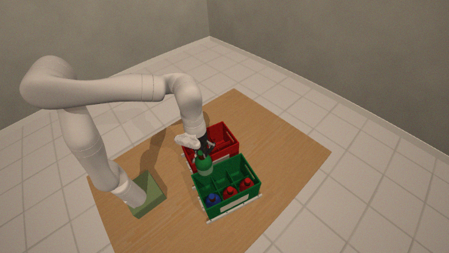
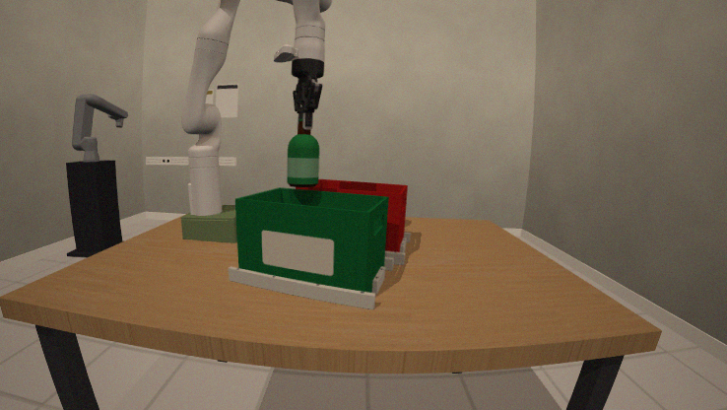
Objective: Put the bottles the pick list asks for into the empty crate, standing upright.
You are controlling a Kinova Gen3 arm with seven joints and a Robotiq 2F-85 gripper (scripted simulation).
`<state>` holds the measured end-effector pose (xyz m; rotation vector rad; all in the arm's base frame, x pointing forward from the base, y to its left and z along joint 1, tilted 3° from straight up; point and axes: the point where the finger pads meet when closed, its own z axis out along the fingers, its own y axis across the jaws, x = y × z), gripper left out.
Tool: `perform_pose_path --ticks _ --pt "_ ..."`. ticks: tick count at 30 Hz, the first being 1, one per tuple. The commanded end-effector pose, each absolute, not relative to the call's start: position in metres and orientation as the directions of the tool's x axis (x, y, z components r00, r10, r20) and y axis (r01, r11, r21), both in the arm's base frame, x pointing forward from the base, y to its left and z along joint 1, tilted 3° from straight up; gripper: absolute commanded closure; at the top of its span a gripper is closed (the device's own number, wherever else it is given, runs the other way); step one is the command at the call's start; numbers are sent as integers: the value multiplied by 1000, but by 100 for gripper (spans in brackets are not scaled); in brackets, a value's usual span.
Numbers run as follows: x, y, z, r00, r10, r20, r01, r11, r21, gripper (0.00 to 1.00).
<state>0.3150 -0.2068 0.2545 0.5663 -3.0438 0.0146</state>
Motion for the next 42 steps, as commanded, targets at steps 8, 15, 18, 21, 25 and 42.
perform_pose_path --ticks 8,15,18,21,25,42 --pt "331 -198 254 -932 -359 45 -360 933 -3 90" --pt "341 -192 254 -932 -359 45 -360 933 -3 90" --pt "346 -189 254 -932 -359 45 -360 933 -3 90" --pt "351 -186 253 -932 -359 45 -360 933 -3 90" --pt "357 -183 253 -932 -359 45 -360 933 -2 90" --pt "382 -167 252 -932 -359 45 -360 933 -2 90"
